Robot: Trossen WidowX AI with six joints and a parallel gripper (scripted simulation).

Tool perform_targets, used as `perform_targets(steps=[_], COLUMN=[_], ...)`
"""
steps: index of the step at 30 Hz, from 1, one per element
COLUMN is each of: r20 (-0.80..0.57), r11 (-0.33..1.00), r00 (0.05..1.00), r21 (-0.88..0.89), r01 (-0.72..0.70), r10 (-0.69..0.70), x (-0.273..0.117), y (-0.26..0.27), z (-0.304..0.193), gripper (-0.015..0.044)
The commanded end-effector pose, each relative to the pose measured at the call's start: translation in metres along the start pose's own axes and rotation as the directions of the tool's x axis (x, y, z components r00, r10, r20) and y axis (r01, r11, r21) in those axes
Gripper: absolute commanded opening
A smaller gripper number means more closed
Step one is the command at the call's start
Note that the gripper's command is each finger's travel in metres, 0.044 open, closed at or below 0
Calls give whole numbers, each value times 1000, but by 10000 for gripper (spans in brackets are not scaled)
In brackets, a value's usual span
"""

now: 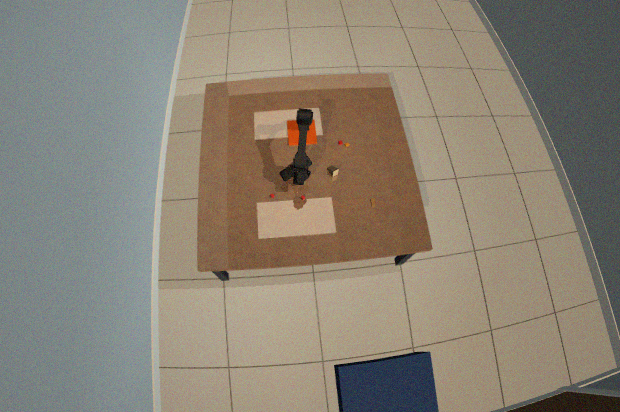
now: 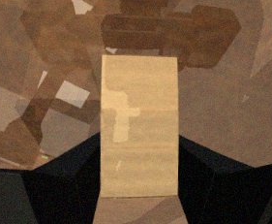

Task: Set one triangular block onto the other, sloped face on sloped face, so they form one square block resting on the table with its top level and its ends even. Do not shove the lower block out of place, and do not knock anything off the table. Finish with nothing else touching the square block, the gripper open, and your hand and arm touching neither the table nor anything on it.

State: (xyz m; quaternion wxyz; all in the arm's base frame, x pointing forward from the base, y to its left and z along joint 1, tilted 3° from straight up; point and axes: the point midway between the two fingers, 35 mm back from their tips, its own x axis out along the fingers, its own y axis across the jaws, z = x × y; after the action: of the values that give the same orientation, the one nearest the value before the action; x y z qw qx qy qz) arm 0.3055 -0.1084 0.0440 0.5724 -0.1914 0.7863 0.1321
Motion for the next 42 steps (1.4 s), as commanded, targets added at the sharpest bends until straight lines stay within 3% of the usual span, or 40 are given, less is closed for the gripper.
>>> perform_targets(steps=[1, 21, 29, 42], r20=[1, 1, 6, 284], r11=[1000, 1000, 1000, 995], r00=[1000, 1000, 1000, 958], r21=[0, 0, 7, 76], r01=[1, 2, -2, -60], r10=[-1, -2, 2, 36], x=[-3, -90, -89, -81], y=[0, 0, 0, 0], z=[-1, -36, -36, -43], gripper=[0, 0, 0, 0])
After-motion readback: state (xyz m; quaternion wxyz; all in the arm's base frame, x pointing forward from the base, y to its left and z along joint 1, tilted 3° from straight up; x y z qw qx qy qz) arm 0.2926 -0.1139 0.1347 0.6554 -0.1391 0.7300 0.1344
